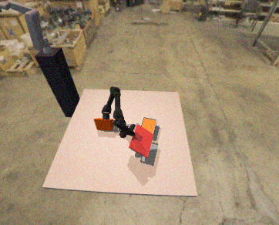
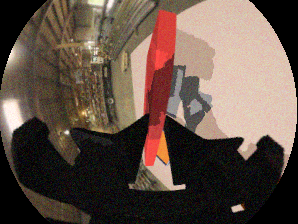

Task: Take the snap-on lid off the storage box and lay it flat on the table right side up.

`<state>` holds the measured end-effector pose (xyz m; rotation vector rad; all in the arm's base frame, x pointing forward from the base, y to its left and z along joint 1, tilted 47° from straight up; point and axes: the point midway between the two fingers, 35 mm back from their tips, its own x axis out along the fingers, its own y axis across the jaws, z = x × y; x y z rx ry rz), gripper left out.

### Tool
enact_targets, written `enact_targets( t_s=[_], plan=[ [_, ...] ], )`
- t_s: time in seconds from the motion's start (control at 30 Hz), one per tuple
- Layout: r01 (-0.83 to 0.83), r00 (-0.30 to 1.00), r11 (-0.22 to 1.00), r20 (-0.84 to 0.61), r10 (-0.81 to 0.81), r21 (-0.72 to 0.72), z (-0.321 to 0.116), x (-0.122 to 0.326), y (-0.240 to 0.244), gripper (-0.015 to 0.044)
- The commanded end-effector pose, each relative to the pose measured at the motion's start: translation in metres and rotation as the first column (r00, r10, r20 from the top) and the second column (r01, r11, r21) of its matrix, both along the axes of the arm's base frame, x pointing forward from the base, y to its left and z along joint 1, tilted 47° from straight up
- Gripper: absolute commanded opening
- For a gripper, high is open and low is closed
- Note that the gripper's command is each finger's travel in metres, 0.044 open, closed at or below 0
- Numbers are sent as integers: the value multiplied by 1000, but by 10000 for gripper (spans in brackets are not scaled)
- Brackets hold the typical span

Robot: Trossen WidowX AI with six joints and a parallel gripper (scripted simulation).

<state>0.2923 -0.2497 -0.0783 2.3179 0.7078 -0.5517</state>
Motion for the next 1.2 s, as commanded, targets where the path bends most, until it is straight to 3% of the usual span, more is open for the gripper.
enact_targets(
  t_s=[0.0,0.53,1.17],
  plan=[
    [2,1000,1000,11,-2,-4,-5,-2,-9,0],
    [2,1000,1000,11,-2,-7,-26,-11,-30,0],
    [2,1000,1000,11,-2,-6,-34,-10,-13,0]
  ],
)
